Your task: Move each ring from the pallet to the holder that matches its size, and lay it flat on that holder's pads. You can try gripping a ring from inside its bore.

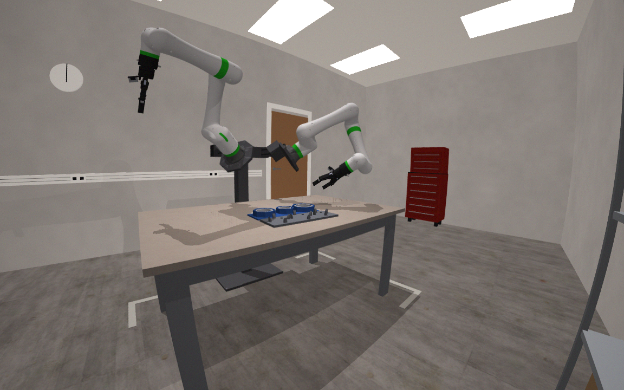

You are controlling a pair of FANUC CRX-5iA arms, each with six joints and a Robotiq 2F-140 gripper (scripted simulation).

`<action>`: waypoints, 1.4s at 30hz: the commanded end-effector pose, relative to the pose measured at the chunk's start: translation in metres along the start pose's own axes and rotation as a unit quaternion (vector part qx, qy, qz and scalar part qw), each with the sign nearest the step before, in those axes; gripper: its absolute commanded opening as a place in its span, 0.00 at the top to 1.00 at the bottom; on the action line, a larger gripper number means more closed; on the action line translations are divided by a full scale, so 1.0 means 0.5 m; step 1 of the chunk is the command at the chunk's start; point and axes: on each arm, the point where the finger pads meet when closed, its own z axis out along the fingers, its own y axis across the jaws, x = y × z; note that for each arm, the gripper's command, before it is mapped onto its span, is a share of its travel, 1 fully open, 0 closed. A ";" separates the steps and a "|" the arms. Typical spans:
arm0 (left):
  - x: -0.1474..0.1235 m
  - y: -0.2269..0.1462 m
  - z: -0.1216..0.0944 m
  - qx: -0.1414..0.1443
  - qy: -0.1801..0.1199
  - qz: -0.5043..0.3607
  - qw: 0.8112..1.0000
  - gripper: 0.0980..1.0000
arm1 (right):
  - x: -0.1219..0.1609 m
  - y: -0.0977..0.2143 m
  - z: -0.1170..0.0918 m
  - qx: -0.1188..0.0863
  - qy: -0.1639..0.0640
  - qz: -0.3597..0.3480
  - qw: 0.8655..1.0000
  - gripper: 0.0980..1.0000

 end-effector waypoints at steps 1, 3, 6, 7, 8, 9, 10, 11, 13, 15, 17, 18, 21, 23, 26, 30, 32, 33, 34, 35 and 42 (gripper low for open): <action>-0.033 -0.065 0.021 -0.066 -0.062 0.066 0.994 0.00 | 0.000 0.001 -0.001 0.000 0.001 0.000 1.000 0.00; -0.047 -0.093 0.028 -0.090 -0.087 0.096 0.987 0.00 | 0.000 0.001 -0.001 0.000 0.001 0.000 1.000 0.00; -0.060 -0.120 0.034 -0.114 -0.112 0.126 0.979 0.00 | 0.000 0.001 -0.001 0.000 0.001 0.000 1.000 0.00; -0.073 -0.147 0.041 -0.137 -0.137 0.156 0.969 0.00 | 0.000 0.001 -0.001 0.000 0.001 0.000 1.000 0.00; -0.073 -0.147 0.041 -0.137 -0.137 0.156 0.969 0.00 | 0.000 0.001 -0.001 0.000 0.001 0.000 1.000 0.00; -0.085 -0.173 0.047 -0.160 -0.160 0.184 0.957 0.00 | 0.000 0.001 -0.001 0.000 0.001 0.000 1.000 0.00; -0.085 -0.173 0.047 -0.160 -0.160 0.184 0.957 0.00 | 0.000 0.001 -0.001 0.000 0.001 0.000 1.000 0.00; -0.098 -0.199 0.054 -0.181 -0.182 0.211 0.943 0.00 | 0.000 0.001 -0.001 0.000 0.001 0.000 1.000 0.00; -0.109 -0.224 0.059 -0.201 -0.204 0.236 0.929 0.00 | 0.000 0.001 -0.001 0.000 0.001 0.000 1.000 0.00; -0.121 -0.247 0.065 -0.220 -0.223 0.260 0.913 0.00 | 0.000 0.001 -0.001 0.000 0.001 0.000 1.000 0.00; -0.131 -0.269 0.070 -0.237 -0.242 0.282 0.897 0.00 | 0.000 0.001 -0.001 0.000 0.001 0.000 1.000 0.00; -0.131 -0.269 0.070 -0.237 -0.242 0.282 0.897 0.00 | 0.000 0.001 -0.001 0.000 0.001 0.000 1.000 0.00; -0.141 -0.290 0.075 -0.254 -0.259 0.303 0.881 0.00 | 0.000 0.001 -0.001 0.000 0.001 0.000 1.000 0.00; -0.150 -0.309 0.079 -0.268 -0.274 0.321 0.866 0.00 | 0.000 0.001 -0.001 0.000 0.001 0.000 1.000 0.00; -0.172 -0.356 0.090 -0.302 -0.310 0.365 0.824 0.00 | 0.000 0.001 -0.001 0.000 0.001 0.000 1.000 0.00; -0.188 -0.391 0.099 -0.327 -0.336 0.396 0.790 0.00 | 0.000 0.001 -0.001 0.000 0.001 0.000 1.000 0.00; -0.191 -0.398 0.100 -0.331 -0.341 0.402 0.783 0.00 | 0.000 0.001 -0.001 0.000 0.001 0.000 1.000 0.00; -0.192 -0.399 0.100 -0.332 -0.342 0.403 0.781 0.00 | 0.000 0.001 -0.001 0.000 0.001 0.000 1.000 0.00; -0.192 -0.400 0.100 -0.332 -0.342 0.404 0.781 0.00 | 0.000 0.001 -0.001 0.000 0.001 0.000 1.000 0.00; -0.192 -0.400 0.100 -0.332 -0.342 0.404 0.781 0.00 | 0.000 0.001 -0.001 0.000 0.001 0.000 1.000 0.00; -0.192 -0.400 0.100 -0.332 -0.342 0.404 0.781 0.00 | 0.000 0.001 -0.001 0.000 0.001 0.000 1.000 0.00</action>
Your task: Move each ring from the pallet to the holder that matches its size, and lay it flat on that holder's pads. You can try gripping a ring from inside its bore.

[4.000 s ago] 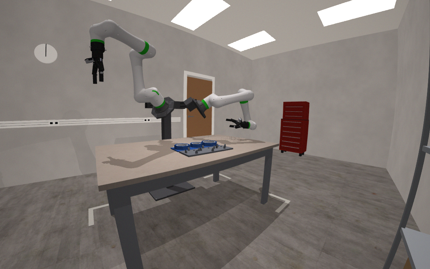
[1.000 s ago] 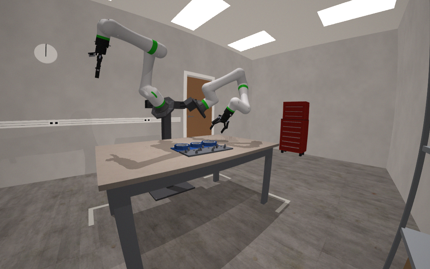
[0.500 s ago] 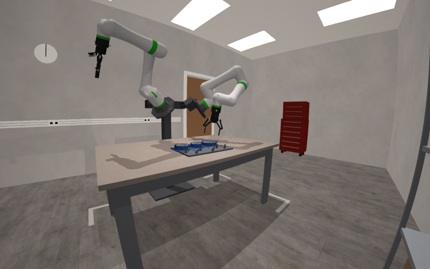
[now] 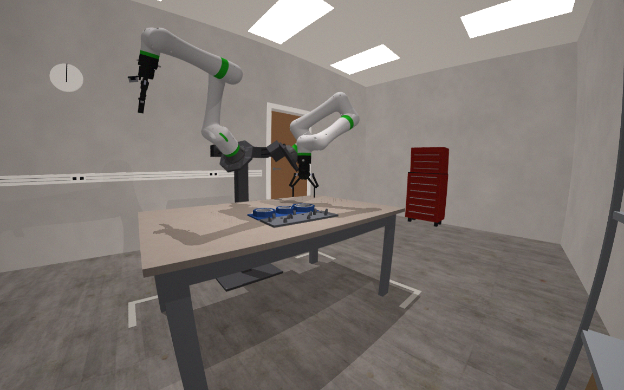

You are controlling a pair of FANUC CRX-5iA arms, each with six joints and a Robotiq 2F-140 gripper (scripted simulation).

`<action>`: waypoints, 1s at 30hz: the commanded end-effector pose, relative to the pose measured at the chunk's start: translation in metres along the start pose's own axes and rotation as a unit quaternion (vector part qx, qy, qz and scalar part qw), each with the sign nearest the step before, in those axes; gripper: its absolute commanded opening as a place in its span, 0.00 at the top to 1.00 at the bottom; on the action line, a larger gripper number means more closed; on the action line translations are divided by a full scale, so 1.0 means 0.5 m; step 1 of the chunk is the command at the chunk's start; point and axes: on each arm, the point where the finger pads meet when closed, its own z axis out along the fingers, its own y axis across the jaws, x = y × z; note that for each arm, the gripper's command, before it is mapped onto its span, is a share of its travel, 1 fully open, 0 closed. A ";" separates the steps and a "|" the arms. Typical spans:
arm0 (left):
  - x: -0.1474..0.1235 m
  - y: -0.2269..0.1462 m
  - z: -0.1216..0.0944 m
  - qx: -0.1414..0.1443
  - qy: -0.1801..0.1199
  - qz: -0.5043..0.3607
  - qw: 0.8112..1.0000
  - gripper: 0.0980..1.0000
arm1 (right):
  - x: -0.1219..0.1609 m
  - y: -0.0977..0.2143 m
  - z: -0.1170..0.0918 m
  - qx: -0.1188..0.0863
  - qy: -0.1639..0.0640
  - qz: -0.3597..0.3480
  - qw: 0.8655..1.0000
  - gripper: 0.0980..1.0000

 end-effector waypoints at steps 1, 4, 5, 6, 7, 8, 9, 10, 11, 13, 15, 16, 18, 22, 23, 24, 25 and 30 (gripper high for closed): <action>-0.001 0.000 -0.001 0.000 -0.001 0.000 1.000 0.00 | 0.000 0.001 -0.001 0.000 0.001 0.000 1.000 0.00; -0.001 0.000 -0.001 0.000 -0.001 0.000 1.000 0.45 | 0.000 0.001 -0.001 0.000 0.001 0.000 1.000 0.00; -0.001 0.000 -0.001 0.000 -0.001 0.000 1.000 0.45 | 0.000 0.001 -0.001 0.000 0.001 0.000 1.000 0.00; -0.001 0.000 -0.001 0.000 -0.001 0.000 1.000 0.45 | 0.000 0.001 -0.001 0.000 0.001 0.000 1.000 0.00; -0.001 0.000 -0.001 0.000 -0.001 0.000 1.000 0.45 | 0.000 0.001 -0.001 0.000 0.001 0.000 1.000 0.00; -0.001 0.000 -0.001 0.000 -0.001 0.000 1.000 0.45 | 0.000 0.001 -0.001 0.000 0.001 0.000 1.000 0.00; -0.001 0.000 -0.001 0.000 -0.001 0.000 1.000 0.45 | 0.000 0.001 -0.001 0.000 0.001 0.000 1.000 0.00; -0.001 0.000 -0.001 0.000 -0.001 0.000 1.000 0.45 | 0.000 0.001 -0.001 0.000 0.001 0.000 1.000 0.00; -0.001 0.000 -0.001 0.000 0.000 0.000 1.000 0.45 | 0.000 0.001 -0.001 0.000 0.001 0.000 1.000 0.00; -0.001 0.000 0.000 0.000 0.000 0.000 1.000 0.45 | 0.000 0.001 -0.001 0.000 0.001 0.000 1.000 0.00; -0.001 0.000 0.002 -0.001 0.000 0.000 1.000 0.45 | 0.000 0.001 -0.001 0.000 0.001 0.000 1.000 0.00; -0.001 0.000 0.005 -0.001 0.002 0.000 1.000 0.45 | 0.000 0.001 -0.001 0.000 0.001 0.000 1.000 0.00; 0.001 -0.001 0.022 -0.002 0.002 0.000 1.000 0.45 | 0.000 0.001 -0.001 0.000 0.001 0.000 1.000 0.00; 0.004 -0.001 0.073 -0.002 0.002 0.000 1.000 0.45 | 0.000 0.001 -0.001 0.000 0.001 0.000 1.000 0.00; 0.005 -0.001 0.083 -0.002 0.002 0.000 1.000 0.45 | 0.000 0.001 -0.001 0.000 0.001 0.000 1.000 0.00; 0.006 -0.001 0.092 -0.002 0.002 0.000 1.000 0.45 | 0.000 0.001 -0.001 0.000 0.001 0.000 1.000 0.00; 0.006 -0.002 0.097 -0.002 0.002 0.000 1.000 0.45 | 0.000 0.001 -0.001 0.000 0.001 0.000 1.000 0.00; 0.006 -0.002 0.103 -0.002 0.002 0.000 1.000 0.45 | 0.000 0.001 -0.001 0.000 0.001 0.000 1.000 0.00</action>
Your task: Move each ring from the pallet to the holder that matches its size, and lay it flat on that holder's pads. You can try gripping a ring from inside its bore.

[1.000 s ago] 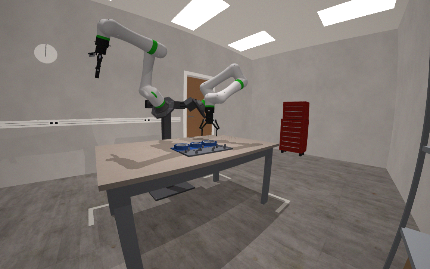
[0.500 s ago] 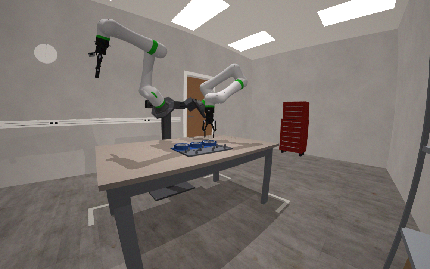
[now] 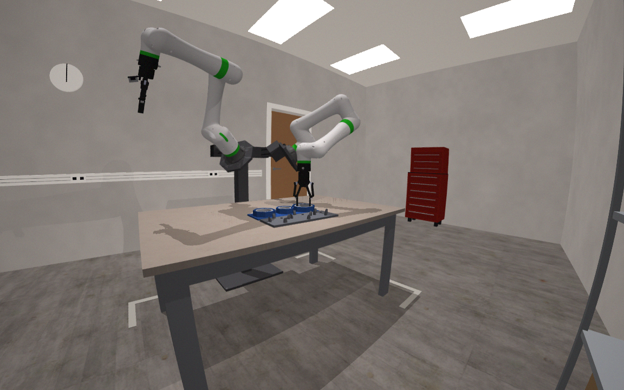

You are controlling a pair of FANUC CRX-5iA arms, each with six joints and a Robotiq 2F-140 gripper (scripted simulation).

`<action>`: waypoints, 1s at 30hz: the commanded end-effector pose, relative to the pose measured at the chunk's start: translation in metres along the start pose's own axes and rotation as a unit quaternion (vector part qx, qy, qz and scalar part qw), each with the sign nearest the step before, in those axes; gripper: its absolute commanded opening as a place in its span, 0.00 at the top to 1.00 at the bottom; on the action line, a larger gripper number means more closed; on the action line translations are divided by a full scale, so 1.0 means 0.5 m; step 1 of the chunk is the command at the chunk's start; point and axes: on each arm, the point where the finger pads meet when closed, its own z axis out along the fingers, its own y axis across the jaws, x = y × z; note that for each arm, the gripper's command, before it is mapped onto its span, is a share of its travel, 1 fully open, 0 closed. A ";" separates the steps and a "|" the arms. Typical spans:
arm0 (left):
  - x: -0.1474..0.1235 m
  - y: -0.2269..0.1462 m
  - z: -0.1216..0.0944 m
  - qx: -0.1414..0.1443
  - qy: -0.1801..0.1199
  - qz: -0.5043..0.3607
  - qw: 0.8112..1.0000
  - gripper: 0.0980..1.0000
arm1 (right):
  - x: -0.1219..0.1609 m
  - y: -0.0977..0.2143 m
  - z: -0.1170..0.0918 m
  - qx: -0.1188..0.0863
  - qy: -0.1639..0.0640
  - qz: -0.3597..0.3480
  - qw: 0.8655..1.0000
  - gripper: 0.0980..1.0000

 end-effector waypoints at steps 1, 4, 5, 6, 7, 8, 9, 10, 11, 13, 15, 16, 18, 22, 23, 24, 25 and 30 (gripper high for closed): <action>-0.001 0.000 0.000 0.000 -0.001 0.000 1.000 0.45 | 0.000 0.001 -0.001 0.000 0.001 0.000 1.000 0.00; -0.001 0.000 0.000 0.000 -0.001 0.000 1.000 0.45 | 0.000 0.001 -0.001 0.000 0.001 0.000 1.000 0.00; -0.001 0.000 0.002 0.000 -0.001 0.000 1.000 0.45 | 0.000 0.001 -0.001 0.000 0.001 0.000 1.000 0.00; -0.001 0.000 0.005 0.000 -0.001 0.000 1.000 0.45 | 0.000 0.001 -0.001 0.000 0.001 0.000 1.000 0.00; -0.001 0.000 0.011 0.000 -0.001 0.000 1.000 0.45 | 0.000 0.001 -0.001 0.000 0.001 0.000 1.000 0.00; -0.001 0.000 0.016 0.000 -0.001 0.000 1.000 0.45 | 0.000 0.001 -0.001 0.000 0.001 0.000 1.000 0.00; -0.001 0.000 0.021 0.000 -0.001 0.000 1.000 0.45 | 0.000 0.001 -0.001 0.000 0.001 0.000 1.000 0.00; -0.001 0.000 0.025 0.000 -0.001 0.000 1.000 0.45 | 0.000 0.001 -0.001 0.000 0.001 0.000 1.000 0.00; -0.001 0.000 0.027 0.000 -0.001 0.000 1.000 0.45 | 0.000 0.001 -0.001 0.000 0.001 0.000 1.000 0.00; -0.001 0.000 0.027 0.000 -0.001 0.000 1.000 0.45 | 0.000 0.001 -0.001 0.000 0.001 0.000 1.000 0.00; -0.001 0.000 0.027 0.000 -0.001 0.000 1.000 0.45 | 0.000 0.001 -0.001 0.000 0.001 0.000 1.000 0.00; -0.001 0.000 0.027 0.000 -0.001 0.000 1.000 0.43 | 0.000 0.001 -0.001 0.000 0.001 0.000 1.000 0.00; -0.001 0.000 0.027 0.000 -0.001 0.000 1.000 0.43 | 0.000 0.001 -0.001 0.000 0.001 0.000 1.000 0.00; -0.001 0.000 0.027 0.000 -0.001 0.000 1.000 0.43 | 0.000 0.001 -0.001 0.000 0.001 0.000 1.000 0.00; -0.001 0.000 0.027 0.000 -0.001 0.000 1.000 0.43 | 0.000 0.001 -0.001 0.000 0.001 0.000 1.000 0.00; -0.001 0.000 0.027 0.000 -0.001 0.000 1.000 0.43 | 0.000 0.001 -0.001 0.000 0.001 0.000 1.000 0.00; -0.001 0.000 0.027 0.000 -0.001 0.000 1.000 0.43 | 0.000 0.001 -0.001 0.000 0.001 0.000 1.000 0.00; -0.001 0.000 0.027 0.000 -0.001 0.000 1.000 0.42 | 0.000 0.001 -0.001 0.000 0.001 0.000 1.000 0.00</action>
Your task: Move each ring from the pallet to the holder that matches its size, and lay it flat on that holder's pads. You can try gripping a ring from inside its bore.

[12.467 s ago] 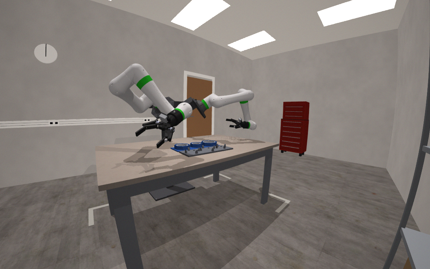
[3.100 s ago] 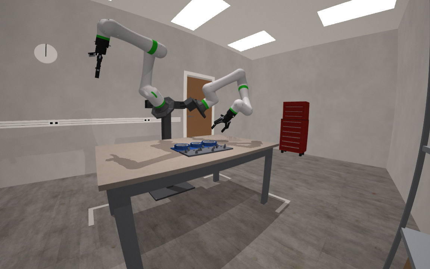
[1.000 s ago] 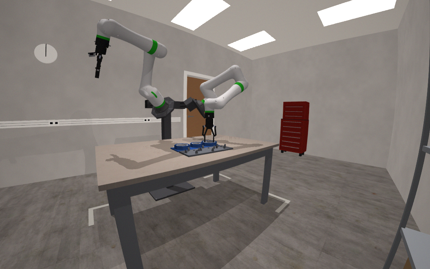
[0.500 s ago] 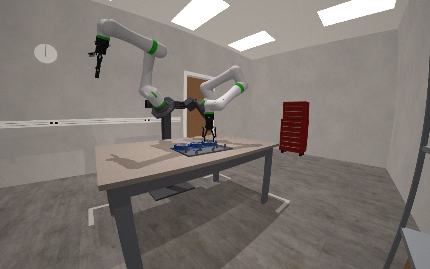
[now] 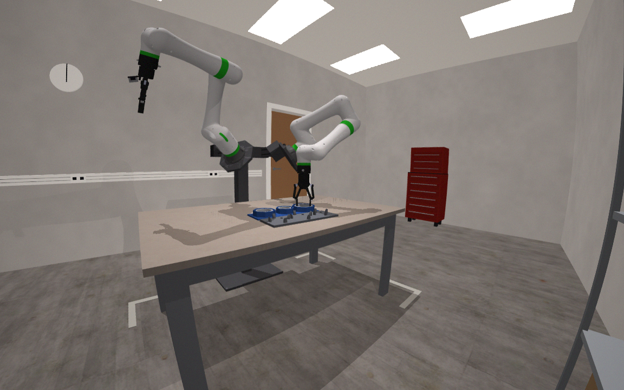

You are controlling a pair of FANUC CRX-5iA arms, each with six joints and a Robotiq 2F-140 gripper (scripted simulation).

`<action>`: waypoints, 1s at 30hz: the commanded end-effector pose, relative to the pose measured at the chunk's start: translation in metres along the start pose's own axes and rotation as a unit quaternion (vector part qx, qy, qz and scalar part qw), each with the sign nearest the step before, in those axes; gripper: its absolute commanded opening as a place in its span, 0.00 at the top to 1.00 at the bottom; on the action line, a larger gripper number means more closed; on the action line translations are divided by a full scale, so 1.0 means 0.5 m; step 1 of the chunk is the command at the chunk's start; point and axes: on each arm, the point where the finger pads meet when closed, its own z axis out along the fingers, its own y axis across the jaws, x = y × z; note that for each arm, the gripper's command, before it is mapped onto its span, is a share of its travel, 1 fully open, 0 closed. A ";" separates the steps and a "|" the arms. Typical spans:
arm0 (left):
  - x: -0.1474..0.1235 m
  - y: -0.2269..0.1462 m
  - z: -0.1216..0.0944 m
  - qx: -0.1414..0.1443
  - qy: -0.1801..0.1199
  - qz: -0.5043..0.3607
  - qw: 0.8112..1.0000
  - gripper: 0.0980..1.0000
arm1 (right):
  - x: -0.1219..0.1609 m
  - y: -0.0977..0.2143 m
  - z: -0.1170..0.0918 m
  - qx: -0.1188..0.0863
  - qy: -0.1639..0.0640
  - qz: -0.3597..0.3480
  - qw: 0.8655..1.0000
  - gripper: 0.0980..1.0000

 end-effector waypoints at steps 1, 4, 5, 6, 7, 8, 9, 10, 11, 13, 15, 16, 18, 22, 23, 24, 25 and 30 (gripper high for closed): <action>-0.001 0.000 -0.001 0.000 0.000 0.000 1.000 0.42 | 0.000 0.001 -0.001 0.000 0.001 0.000 1.000 0.00; -0.001 0.000 -0.001 0.000 0.000 0.000 1.000 0.41 | 0.000 0.001 -0.001 0.000 0.001 0.000 1.000 0.00; -0.001 0.000 -0.001 0.000 0.000 0.000 1.000 0.41 | 0.000 0.001 -0.001 0.000 0.001 0.000 1.000 0.00; -0.001 0.000 -0.001 0.000 0.000 0.000 1.000 0.41 | 0.000 0.001 -0.001 0.000 0.001 0.000 1.000 0.00; -0.001 0.000 -0.001 0.000 0.000 0.000 1.000 0.41 | 0.000 0.001 -0.001 0.000 0.001 0.000 1.000 0.00; -0.001 0.000 -0.001 0.000 0.000 0.000 1.000 0.41 | 0.000 0.001 -0.001 0.000 0.001 0.000 1.000 0.00; -0.001 0.000 -0.001 0.000 0.000 0.000 1.000 0.41 | 0.000 0.001 -0.001 0.000 0.001 0.000 1.000 0.00; -0.001 0.000 -0.001 0.000 0.000 0.000 1.000 0.41 | 0.000 0.001 -0.001 0.000 0.001 0.000 1.000 0.00; -0.001 0.000 -0.001 0.000 0.000 0.000 1.000 0.41 | 0.000 0.001 -0.001 0.000 0.001 0.000 1.000 0.00; -0.001 0.000 -0.001 0.000 0.000 0.000 1.000 0.41 | 0.000 0.001 -0.001 0.000 0.001 0.000 1.000 0.00; -0.001 0.000 -0.001 0.000 0.000 0.000 1.000 0.40 | 0.000 0.001 -0.001 0.000 0.001 0.000 1.000 0.00; -0.001 0.000 -0.001 0.000 0.000 0.000 1.000 0.40 | 0.000 0.001 -0.001 0.000 0.001 0.000 1.000 0.00; -0.001 0.000 -0.001 0.000 0.000 0.000 1.000 0.40 | 0.000 0.001 -0.001 0.000 0.001 0.000 1.000 0.00; -0.001 0.000 -0.001 0.000 0.000 0.000 1.000 0.39 | 0.000 0.001 -0.001 0.000 0.001 0.000 1.000 0.00; -0.001 0.000 -0.001 0.000 0.000 0.000 1.000 0.39 | 0.000 0.001 -0.001 0.000 0.001 0.000 1.000 0.00; -0.001 0.000 -0.001 0.000 0.000 0.000 1.000 0.39 | 0.000 0.001 -0.001 0.000 0.001 0.000 1.000 0.00; -0.001 0.000 -0.001 0.000 0.000 0.000 1.000 0.39 | 0.000 0.001 -0.001 0.000 0.001 0.000 1.000 0.00; -0.001 0.000 -0.001 0.000 0.000 0.000 1.000 0.39 | 0.000 0.001 -0.001 0.000 0.001 0.000 1.000 0.00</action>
